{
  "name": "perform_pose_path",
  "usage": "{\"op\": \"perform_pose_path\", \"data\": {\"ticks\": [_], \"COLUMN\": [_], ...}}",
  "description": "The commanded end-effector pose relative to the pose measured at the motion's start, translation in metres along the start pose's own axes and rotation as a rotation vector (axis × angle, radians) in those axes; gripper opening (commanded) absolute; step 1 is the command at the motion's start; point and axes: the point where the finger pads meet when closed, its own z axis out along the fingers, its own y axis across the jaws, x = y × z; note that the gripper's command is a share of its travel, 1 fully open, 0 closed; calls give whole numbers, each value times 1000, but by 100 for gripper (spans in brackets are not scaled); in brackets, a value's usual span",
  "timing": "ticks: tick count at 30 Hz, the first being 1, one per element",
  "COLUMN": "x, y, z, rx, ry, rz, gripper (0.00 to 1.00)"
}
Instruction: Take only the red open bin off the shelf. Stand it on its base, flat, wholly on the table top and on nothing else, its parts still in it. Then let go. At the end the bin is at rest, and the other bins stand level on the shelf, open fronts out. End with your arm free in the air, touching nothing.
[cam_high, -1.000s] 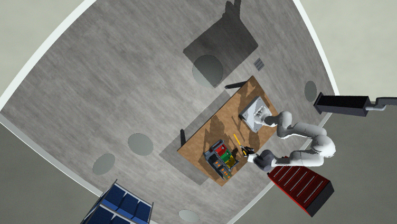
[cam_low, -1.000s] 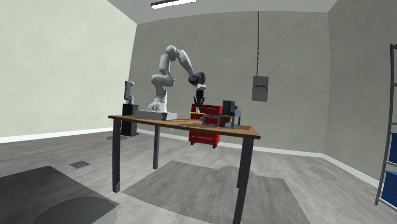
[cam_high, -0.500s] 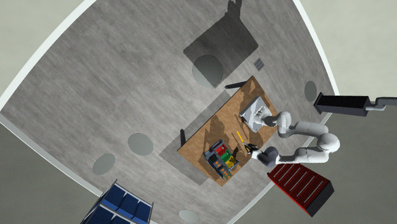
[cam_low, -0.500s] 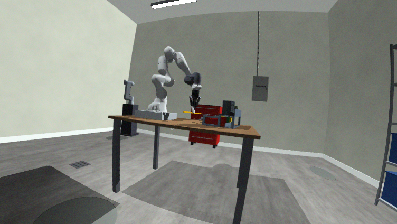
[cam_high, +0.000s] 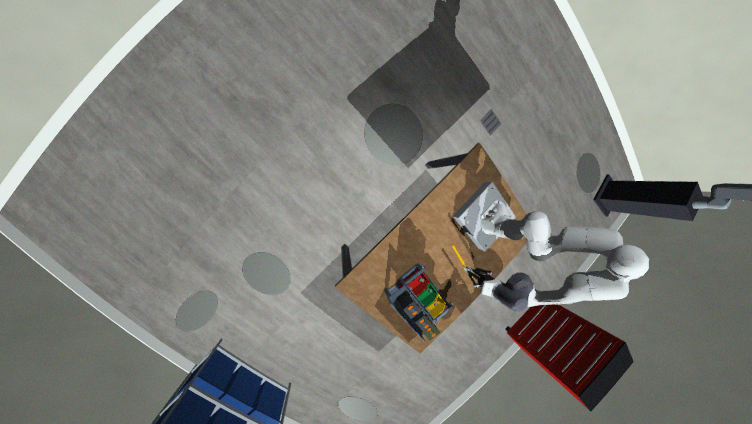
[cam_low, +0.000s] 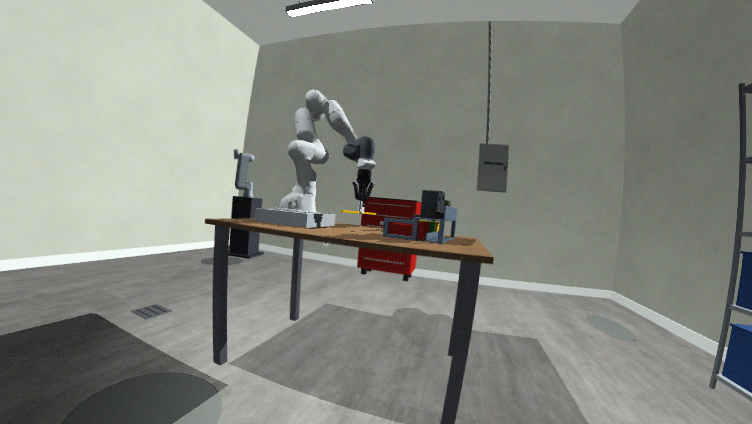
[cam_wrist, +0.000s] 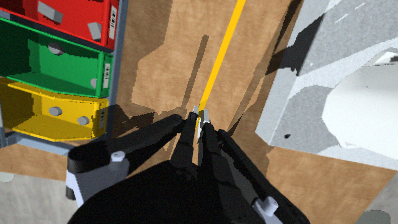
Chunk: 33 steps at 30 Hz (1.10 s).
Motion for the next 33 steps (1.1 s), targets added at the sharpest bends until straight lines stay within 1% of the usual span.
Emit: {"op": "perform_pose_path", "data": {"ticks": [1,11,16,28,29,33], "x": [-1,-1,-2,-2,-1,-2], "y": [14,14,4,4,5,-3], "z": [-4,-4,-3,-3,-2,-4], "rx": [-2,-2,-2,-2,-8,-2], "ry": [-12,-12,-12,-12,-12,-12], "rz": [-24,-24,-24,-24,-19,-24], "gripper": [0,0,0,0,0,0]}}
